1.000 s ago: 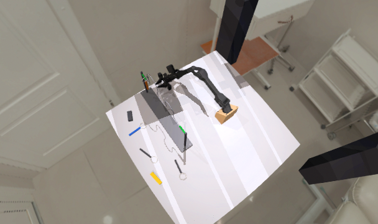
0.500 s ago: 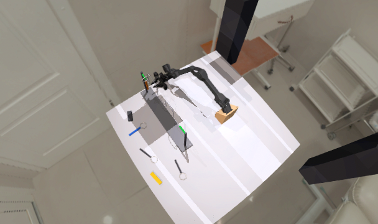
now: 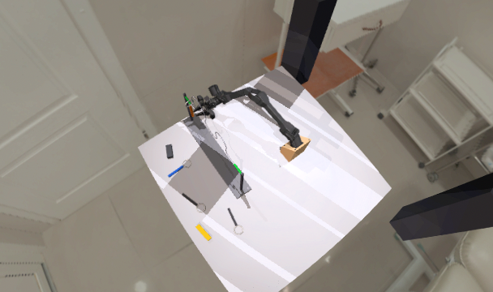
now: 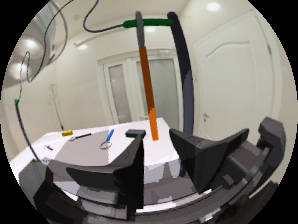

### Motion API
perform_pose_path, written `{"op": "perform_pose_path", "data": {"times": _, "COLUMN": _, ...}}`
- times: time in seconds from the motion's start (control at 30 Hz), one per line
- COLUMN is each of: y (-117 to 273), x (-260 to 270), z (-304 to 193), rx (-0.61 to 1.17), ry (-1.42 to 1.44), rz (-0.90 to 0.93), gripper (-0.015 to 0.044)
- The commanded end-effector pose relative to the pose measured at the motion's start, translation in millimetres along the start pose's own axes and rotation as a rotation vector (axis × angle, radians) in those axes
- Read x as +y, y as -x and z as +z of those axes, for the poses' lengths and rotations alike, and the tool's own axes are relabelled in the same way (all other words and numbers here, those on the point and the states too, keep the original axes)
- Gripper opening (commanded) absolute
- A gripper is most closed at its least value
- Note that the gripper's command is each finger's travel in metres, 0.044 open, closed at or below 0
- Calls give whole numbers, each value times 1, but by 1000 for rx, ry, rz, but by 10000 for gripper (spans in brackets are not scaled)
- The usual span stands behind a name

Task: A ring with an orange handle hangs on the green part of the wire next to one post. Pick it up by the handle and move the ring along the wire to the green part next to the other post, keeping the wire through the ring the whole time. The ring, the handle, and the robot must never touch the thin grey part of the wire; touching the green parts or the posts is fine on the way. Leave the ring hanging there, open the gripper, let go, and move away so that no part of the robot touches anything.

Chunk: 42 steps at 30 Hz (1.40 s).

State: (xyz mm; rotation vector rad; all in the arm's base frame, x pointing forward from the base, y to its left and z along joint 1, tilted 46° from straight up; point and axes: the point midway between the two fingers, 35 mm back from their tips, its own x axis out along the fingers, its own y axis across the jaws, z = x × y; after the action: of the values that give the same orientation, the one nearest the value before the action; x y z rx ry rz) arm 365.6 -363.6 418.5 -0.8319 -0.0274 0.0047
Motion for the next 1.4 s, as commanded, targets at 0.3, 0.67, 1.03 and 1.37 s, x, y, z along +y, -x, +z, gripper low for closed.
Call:
{"op": "perform_pose_path", "data": {"times": 0.3, "y": -22, "x": -3, "z": 5, "rx": -5, "ry": 12, "rz": -6, "gripper": 160}}
{"op": "perform_pose_path", "data": {"times": 0.67, "y": -40, "x": -2, "z": 5, "rx": -6, "ry": 11, "rz": -7, "gripper": 160}}
{"op": "perform_pose_path", "data": {"times": 1.03, "y": -47, "x": -1, "z": 6, "rx": -6, "ry": 11, "rz": -7, "gripper": 160}}
{"op": "perform_pose_path", "data": {"times": 1.37, "y": -47, "x": -1, "z": 6, "rx": -6, "ry": 11, "rz": -7, "gripper": 160}}
